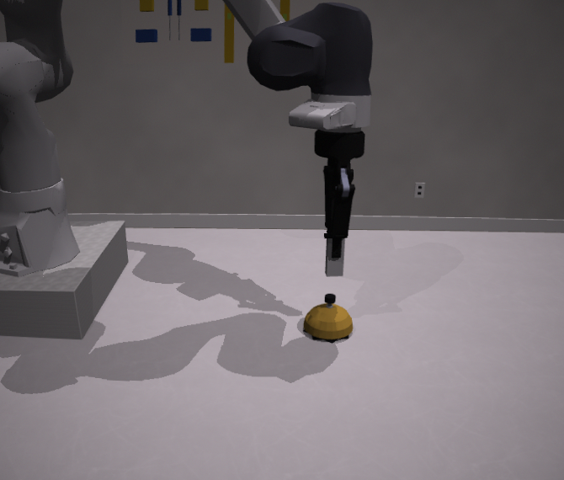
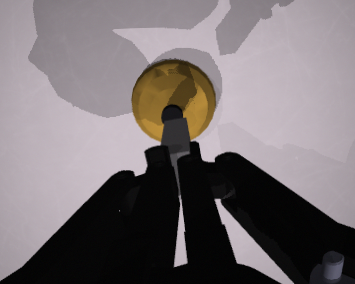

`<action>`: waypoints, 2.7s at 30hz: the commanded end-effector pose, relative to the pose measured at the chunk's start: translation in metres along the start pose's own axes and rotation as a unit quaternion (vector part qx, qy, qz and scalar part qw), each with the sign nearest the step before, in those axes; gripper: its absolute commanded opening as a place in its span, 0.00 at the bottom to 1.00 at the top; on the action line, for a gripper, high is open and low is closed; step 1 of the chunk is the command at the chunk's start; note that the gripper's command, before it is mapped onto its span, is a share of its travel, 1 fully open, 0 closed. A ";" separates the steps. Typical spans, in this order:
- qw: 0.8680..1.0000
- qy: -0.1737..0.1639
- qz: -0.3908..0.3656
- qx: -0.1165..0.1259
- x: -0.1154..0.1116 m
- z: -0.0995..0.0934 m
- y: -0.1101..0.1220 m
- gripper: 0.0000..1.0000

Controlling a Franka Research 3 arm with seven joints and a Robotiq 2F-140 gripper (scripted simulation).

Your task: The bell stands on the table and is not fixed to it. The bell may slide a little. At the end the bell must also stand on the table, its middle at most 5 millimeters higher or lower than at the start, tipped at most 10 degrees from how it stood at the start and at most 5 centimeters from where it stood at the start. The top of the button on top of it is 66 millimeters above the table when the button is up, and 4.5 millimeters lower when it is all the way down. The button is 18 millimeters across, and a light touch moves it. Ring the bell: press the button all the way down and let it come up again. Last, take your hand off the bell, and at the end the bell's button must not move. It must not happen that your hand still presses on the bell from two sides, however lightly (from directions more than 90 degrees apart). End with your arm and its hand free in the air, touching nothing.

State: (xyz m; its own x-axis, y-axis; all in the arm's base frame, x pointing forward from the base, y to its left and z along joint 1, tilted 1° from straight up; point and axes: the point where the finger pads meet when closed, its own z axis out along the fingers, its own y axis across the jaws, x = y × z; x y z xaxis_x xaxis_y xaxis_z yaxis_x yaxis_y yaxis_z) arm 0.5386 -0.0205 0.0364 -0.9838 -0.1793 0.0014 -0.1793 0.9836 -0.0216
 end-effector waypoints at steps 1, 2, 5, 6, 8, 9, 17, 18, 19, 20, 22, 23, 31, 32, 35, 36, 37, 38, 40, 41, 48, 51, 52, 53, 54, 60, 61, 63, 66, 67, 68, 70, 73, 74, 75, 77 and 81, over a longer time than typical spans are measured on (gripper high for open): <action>1.000 0.008 0.000 -0.002 0.005 -0.006 0.002 0.00; 1.000 0.008 0.000 -0.002 0.005 -0.006 0.002 0.00; 1.000 0.008 0.000 -0.002 0.005 -0.013 0.002 0.00; 1.000 0.008 0.000 -0.002 0.004 -0.016 0.002 0.00; 1.000 0.008 0.000 -0.002 0.004 -0.019 0.002 0.00; 1.000 0.008 0.000 -0.002 0.004 -0.021 0.002 0.00; 1.000 0.008 0.000 -0.002 0.004 -0.027 0.002 0.00; 1.000 0.008 0.000 -0.002 0.004 -0.027 0.002 0.00; 1.000 0.008 0.000 -0.002 0.004 -0.027 0.002 0.00; 1.000 0.008 0.000 -0.002 0.004 -0.027 0.002 0.00; 1.000 0.008 0.000 -0.002 0.004 -0.027 0.002 0.00; 1.000 0.008 0.000 -0.002 0.004 -0.027 0.002 0.00; 1.000 0.008 0.000 -0.002 0.004 -0.027 0.002 0.00; 1.000 0.008 0.000 -0.002 0.004 -0.027 0.002 0.00; 1.000 0.008 0.000 -0.002 0.004 -0.027 0.002 0.00; 1.000 0.008 0.000 -0.002 0.004 -0.027 0.002 0.00; 1.000 0.008 0.000 -0.002 0.004 -0.027 0.002 0.00; 1.000 0.008 0.000 -0.002 0.004 -0.027 0.002 0.00; 1.000 0.008 0.000 -0.002 0.004 -0.027 0.002 0.00; 1.000 0.008 0.000 -0.002 0.004 -0.027 0.002 0.00; 1.000 0.008 0.000 -0.002 0.004 -0.027 0.002 0.00; 1.000 0.008 0.000 -0.002 0.004 -0.027 0.002 0.00; 1.000 0.008 0.000 -0.002 0.004 -0.027 0.002 0.00; 1.000 0.008 0.000 -0.002 0.004 -0.027 0.002 0.00; 1.000 0.008 0.000 -0.002 0.004 -0.027 0.002 0.00; 1.000 0.008 0.000 -0.002 0.004 -0.027 0.002 0.00; 1.000 0.008 0.000 -0.002 0.004 -0.027 0.002 0.00; 1.000 0.008 0.000 -0.002 0.004 -0.027 0.002 0.00; 1.000 0.008 0.000 -0.002 0.004 -0.027 0.002 0.00; 1.000 0.008 0.000 -0.002 0.004 -0.027 0.002 0.00; 1.000 0.008 0.000 -0.002 0.004 -0.027 0.002 0.00; 1.000 0.008 0.000 -0.002 0.004 -0.027 0.002 0.00; 1.000 0.008 0.000 -0.002 0.004 -0.027 0.002 0.00; 1.000 0.008 0.000 -0.002 0.004 -0.027 0.002 0.00; 1.000 0.008 0.000 -0.002 0.004 -0.027 0.002 0.00; 1.000 0.008 0.000 -0.002 0.004 -0.027 0.002 0.00; 1.000 0.008 0.000 -0.002 0.004 -0.027 0.002 0.00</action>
State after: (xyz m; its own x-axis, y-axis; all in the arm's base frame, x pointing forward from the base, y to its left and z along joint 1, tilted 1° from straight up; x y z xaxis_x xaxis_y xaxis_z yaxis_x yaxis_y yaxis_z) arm 0.5333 -0.0199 0.0614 -0.9845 -0.1747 0.0177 -0.1750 0.9844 -0.0183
